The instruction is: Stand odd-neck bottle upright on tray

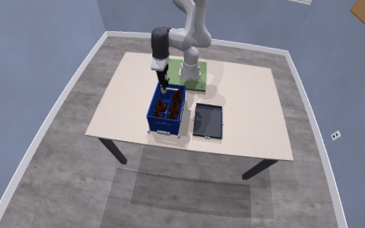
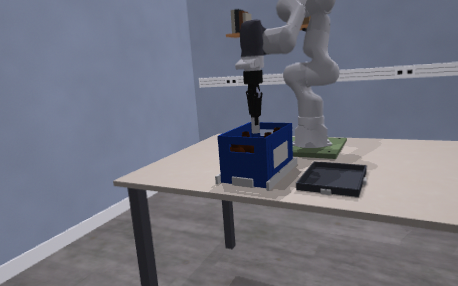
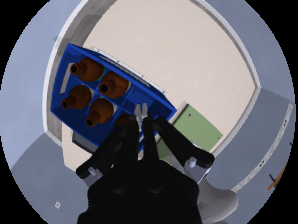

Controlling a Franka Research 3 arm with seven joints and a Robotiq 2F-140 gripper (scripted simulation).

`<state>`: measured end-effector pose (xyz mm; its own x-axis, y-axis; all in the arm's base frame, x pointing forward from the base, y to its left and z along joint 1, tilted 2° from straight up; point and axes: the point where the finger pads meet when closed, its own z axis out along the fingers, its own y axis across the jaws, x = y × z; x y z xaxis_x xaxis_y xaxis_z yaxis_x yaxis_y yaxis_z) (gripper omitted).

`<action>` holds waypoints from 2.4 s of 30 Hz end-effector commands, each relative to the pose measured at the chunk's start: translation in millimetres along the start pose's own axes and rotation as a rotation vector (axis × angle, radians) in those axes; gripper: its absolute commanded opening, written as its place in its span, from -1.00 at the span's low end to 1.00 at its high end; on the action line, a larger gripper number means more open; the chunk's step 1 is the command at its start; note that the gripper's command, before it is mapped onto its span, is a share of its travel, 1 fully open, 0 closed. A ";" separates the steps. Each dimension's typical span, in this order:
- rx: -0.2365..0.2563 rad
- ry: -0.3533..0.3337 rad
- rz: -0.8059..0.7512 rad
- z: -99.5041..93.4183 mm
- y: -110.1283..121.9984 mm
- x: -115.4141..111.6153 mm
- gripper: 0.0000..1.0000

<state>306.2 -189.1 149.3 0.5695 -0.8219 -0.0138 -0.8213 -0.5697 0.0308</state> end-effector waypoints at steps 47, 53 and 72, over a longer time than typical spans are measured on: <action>0.000 0.001 -0.007 -9.0 0.4 0.7 -0.12; 0.000 0.001 -0.007 -25.5 0.4 0.7 -0.12; 0.000 0.001 -0.007 -78.1 0.4 0.6 -0.12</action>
<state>314.2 -193.6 222.9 0.5707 -0.8211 0.0058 -0.8210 -0.5705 0.0214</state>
